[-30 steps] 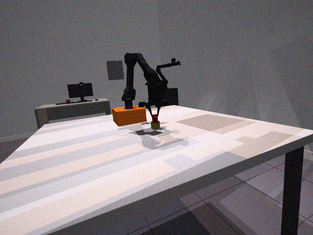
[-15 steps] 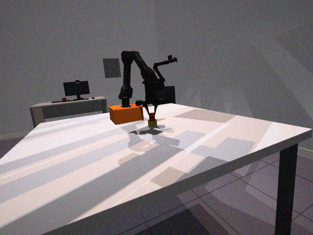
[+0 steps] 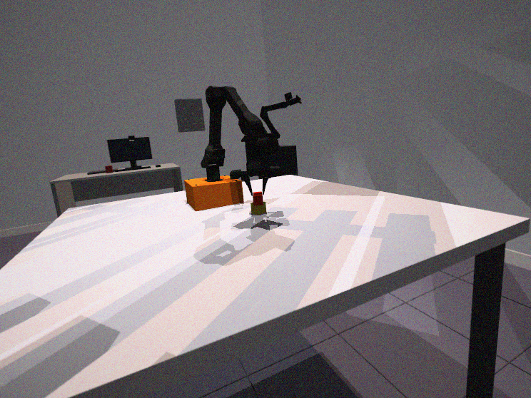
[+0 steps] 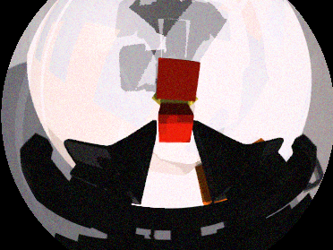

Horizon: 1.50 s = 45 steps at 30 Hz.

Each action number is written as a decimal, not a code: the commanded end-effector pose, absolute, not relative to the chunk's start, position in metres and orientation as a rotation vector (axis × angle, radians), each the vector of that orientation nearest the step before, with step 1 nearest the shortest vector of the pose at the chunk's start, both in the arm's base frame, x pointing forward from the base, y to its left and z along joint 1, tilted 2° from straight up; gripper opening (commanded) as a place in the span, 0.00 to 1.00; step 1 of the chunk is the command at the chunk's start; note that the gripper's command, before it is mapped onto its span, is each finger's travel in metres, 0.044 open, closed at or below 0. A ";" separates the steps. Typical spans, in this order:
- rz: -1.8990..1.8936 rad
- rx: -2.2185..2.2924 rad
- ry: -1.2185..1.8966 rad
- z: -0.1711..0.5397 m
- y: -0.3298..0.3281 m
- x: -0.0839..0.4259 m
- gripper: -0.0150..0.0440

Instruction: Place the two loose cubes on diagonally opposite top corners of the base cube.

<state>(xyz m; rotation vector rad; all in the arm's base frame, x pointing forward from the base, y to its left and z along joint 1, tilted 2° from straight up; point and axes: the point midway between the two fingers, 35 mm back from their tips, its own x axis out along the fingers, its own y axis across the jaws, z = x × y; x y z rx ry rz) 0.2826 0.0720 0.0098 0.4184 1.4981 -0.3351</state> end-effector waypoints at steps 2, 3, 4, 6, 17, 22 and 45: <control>-0.339 0.415 1.499 0.008 0.071 0.282 0.60; -0.339 0.415 1.499 0.008 0.071 0.282 0.60; -0.338 0.416 1.499 0.011 0.071 0.282 0.60; -0.336 0.418 1.498 0.017 0.072 0.282 0.60; -0.335 0.418 1.498 0.030 0.071 0.282 0.60; -0.335 0.418 1.498 0.036 0.071 0.282 0.60; -0.335 0.418 1.498 0.063 0.070 0.280 0.60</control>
